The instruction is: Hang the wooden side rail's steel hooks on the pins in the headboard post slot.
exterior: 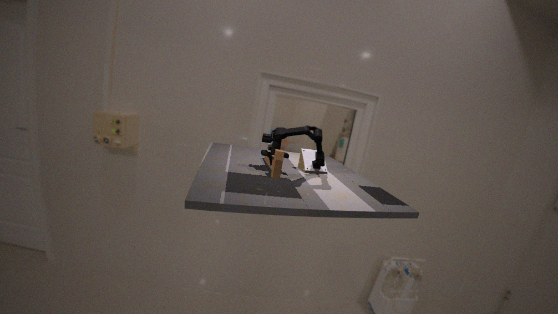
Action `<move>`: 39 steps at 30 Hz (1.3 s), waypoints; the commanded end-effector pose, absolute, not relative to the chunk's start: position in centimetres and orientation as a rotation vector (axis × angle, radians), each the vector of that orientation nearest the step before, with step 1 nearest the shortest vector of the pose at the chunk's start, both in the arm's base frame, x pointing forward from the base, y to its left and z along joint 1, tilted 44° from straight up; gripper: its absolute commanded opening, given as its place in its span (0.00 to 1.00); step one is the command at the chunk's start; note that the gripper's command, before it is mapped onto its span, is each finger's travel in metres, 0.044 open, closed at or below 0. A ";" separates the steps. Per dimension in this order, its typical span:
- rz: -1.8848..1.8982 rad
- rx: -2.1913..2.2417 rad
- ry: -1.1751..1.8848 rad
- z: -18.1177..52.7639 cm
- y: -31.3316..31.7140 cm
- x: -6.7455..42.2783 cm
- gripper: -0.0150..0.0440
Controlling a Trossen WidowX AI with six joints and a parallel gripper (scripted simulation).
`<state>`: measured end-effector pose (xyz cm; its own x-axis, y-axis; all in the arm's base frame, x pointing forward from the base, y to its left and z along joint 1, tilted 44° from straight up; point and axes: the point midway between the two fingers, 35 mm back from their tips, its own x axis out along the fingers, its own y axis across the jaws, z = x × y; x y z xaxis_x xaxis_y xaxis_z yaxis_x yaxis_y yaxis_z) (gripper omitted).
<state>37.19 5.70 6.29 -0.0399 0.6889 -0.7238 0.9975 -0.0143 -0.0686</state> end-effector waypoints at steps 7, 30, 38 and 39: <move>-0.820 1.762 1.775 6.3 5.8 37.3 0.25; -0.820 1.762 1.775 6.0 6.0 37.3 0.25; -0.820 1.762 1.775 5.9 6.1 37.3 0.25; -0.820 1.762 1.775 5.9 6.1 37.3 0.25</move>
<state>37.17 6.15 5.87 -0.0393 0.6899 -0.7228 0.9975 -0.0152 -0.0687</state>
